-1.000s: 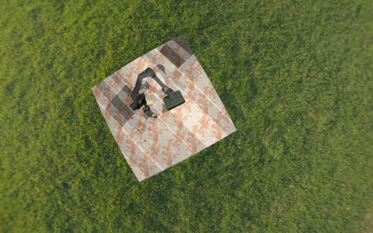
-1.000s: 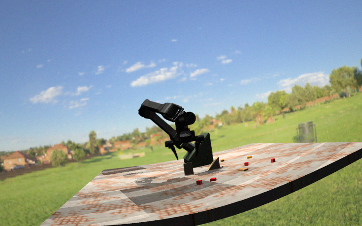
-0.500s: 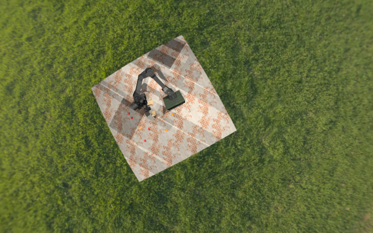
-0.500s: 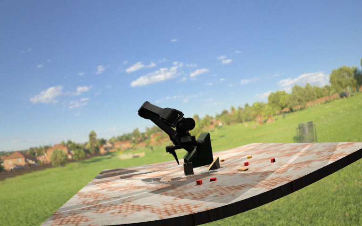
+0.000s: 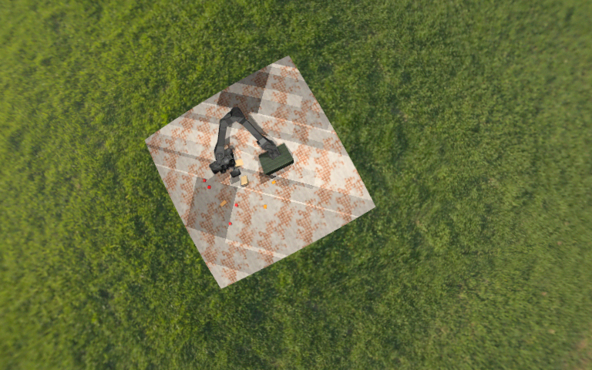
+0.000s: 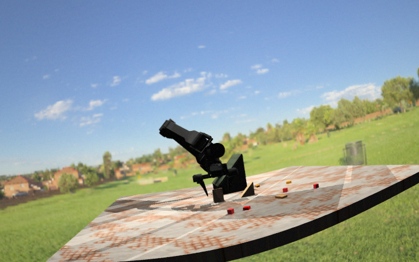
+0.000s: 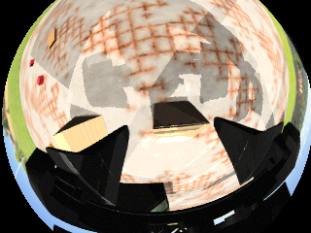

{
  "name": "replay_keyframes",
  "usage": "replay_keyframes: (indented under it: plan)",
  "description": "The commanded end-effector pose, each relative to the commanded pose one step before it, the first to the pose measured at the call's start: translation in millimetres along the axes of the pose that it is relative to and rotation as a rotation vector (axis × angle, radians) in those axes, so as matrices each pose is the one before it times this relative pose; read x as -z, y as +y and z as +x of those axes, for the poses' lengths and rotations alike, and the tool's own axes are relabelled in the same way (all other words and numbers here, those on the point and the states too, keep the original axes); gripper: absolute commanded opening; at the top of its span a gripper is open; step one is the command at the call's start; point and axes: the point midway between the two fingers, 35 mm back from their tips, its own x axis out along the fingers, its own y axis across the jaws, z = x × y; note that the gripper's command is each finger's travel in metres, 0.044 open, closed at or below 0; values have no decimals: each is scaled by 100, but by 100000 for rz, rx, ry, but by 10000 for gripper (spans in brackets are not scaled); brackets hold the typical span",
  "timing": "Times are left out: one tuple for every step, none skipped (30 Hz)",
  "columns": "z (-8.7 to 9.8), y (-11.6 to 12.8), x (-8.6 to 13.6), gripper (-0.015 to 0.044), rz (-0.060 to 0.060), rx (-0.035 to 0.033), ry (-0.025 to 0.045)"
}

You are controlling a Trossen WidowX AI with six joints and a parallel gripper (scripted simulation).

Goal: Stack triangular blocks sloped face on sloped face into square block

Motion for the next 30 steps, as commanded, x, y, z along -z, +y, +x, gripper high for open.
replay_keyframes:
  plan:
    - [776,-84,222,440,-513,621,68]
    - [154,-13,40,440,0,35,2]
    - [153,-13,41,440,0,36,2]
    - [153,-13,42,440,0,38,2]
    - [152,-14,43,440,0,39,3]
    - [151,-14,44,440,0,41,3]
    - [151,-14,45,440,0,42,4]
    - [150,-15,46,440,0,43,4]
    - [150,-15,47,440,0,45,4]
    - [149,-15,48,440,0,46,5]
    - [148,-16,49,440,0,47,5]
    - [149,-16,50,440,0,49,6]
    - [147,-16,51,440,0,50,6]
    - [115,-13,41,440,0,40,5]
    - [69,-8,25,440,0,25,3]
    - [23,-3,8,440,0,8,1]
    - [0,0,0,414,0,0,0]
    - [0,0,0,388,0,0,0]
    - [0,0,0,361,0,0,0]
    - [0,0,0,335,0,0,0]
    - [0,0,0,309,0,0,0]
    - [0,0,0,282,0,0,0]
    - [0,0,0,256,0,0,0]
    - [0,0,0,230,0,0,0]
    - [0,0,0,204,0,0,0]
    - [0,0,0,177,0,0,0]
    - [0,0,0,171,0,0,0]
    - [0,0,0,164,0,0,0]
    - [0,0,0,158,0,0,0]
    - [0,0,0,151,0,0,0]
